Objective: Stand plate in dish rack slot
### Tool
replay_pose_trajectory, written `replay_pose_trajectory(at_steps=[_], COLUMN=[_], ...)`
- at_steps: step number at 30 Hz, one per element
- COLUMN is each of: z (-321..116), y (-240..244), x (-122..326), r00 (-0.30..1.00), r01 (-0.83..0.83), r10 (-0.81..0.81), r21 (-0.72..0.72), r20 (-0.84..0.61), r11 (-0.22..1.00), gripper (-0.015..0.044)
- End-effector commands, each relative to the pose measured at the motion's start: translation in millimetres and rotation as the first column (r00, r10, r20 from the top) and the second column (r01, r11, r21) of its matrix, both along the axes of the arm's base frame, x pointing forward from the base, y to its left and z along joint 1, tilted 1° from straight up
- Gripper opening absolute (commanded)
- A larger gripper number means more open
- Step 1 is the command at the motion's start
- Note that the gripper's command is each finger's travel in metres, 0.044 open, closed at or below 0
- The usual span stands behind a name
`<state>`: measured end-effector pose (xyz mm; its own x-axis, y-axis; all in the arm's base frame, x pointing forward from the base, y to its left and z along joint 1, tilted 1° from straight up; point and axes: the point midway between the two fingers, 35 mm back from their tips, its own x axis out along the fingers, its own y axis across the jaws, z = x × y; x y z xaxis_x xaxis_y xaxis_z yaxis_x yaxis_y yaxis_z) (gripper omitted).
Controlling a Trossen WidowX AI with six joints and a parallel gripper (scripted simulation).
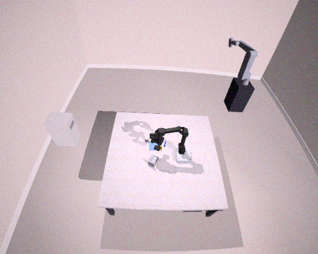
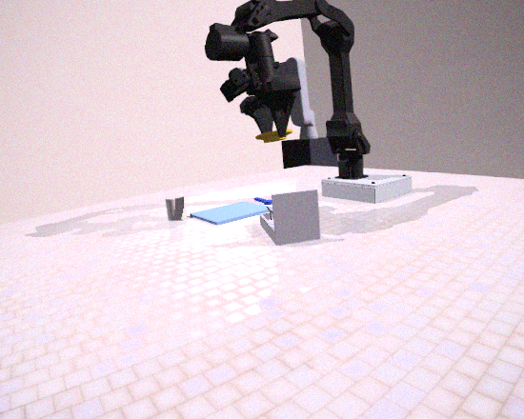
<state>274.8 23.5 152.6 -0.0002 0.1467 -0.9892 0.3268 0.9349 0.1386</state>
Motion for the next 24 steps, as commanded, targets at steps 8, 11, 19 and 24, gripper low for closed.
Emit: replay_pose_trajectory(at_steps=[8,11,19,24], z=[-36,-44,-62,-72], y=[8,9,12,10], x=[8,10,14,16], r00=[0.973,0.956,0.893,0.837], r01=[-0.232,-0.290,-0.441,-0.528], r10=[0.221,0.269,0.362,0.392], r21=[0.215,0.264,0.357,0.380], r20=[0.072,0.116,0.269,0.381], r11=[0.949,0.920,0.823,0.759], gripper=[0.0000,0.0000,0.0000,0.0000])
